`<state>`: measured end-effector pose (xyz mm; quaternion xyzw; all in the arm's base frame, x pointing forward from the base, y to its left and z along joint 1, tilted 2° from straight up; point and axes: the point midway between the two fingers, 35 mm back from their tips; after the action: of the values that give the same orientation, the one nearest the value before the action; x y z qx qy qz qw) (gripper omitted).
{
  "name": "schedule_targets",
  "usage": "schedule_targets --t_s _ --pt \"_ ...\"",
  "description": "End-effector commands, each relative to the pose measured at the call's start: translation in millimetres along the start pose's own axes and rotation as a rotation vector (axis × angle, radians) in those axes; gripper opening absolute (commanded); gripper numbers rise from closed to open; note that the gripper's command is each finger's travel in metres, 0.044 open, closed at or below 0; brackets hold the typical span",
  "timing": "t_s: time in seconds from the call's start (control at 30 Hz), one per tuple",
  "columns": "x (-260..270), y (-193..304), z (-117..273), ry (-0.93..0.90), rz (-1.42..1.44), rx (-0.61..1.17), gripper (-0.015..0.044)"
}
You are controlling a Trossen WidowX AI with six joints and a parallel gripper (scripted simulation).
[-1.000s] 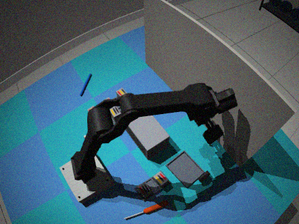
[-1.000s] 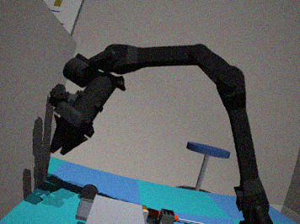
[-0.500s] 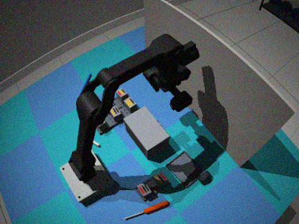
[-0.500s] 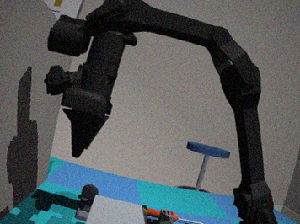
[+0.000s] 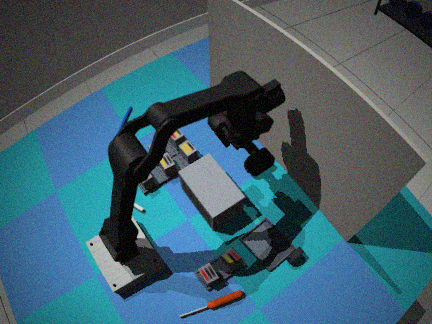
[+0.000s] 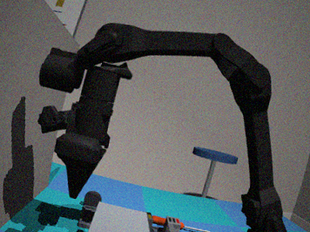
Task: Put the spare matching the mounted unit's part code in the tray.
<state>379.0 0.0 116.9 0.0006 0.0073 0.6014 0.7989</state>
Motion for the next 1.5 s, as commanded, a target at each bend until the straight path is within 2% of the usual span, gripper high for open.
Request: schedule_targets --t_s 0.0,0.23,0.5,0.7,0.9,1.07,1.1,1.47 --pt "-0.5 0.0 -0.3 0.003 -0.005 -0.005 0.0440" --pt "-13.1 1.1 0.4 0.003 -0.074 -0.005 0.0440" --pt "-147.8 46.8 2.7 0.010 -0.907 -0.009 0.0440" --pt "-213.1 104.1 -2.6 0.016 -1.472 -0.013 0.0440" --pt "-214.7 106.0 -2.9 0.016 -1.489 -0.013 0.0440" --pt "-216.3 103.6 -32.8 0.016 -1.489 -0.013 0.0309" --pt "-216.5 103.6 -40.3 0.016 -1.489 -0.013 0.0300" --pt "-216.7 103.2 -45.6 0.016 -1.489 -0.013 0.0300"
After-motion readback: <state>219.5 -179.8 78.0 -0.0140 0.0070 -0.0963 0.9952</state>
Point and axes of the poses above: the point midway between the two fingers, 35 mm back from their tips, its own z axis back along the fingers, its own x axis across the jaws, y = z × x, and after that the axes turned 14 degrees about -z, right-handed
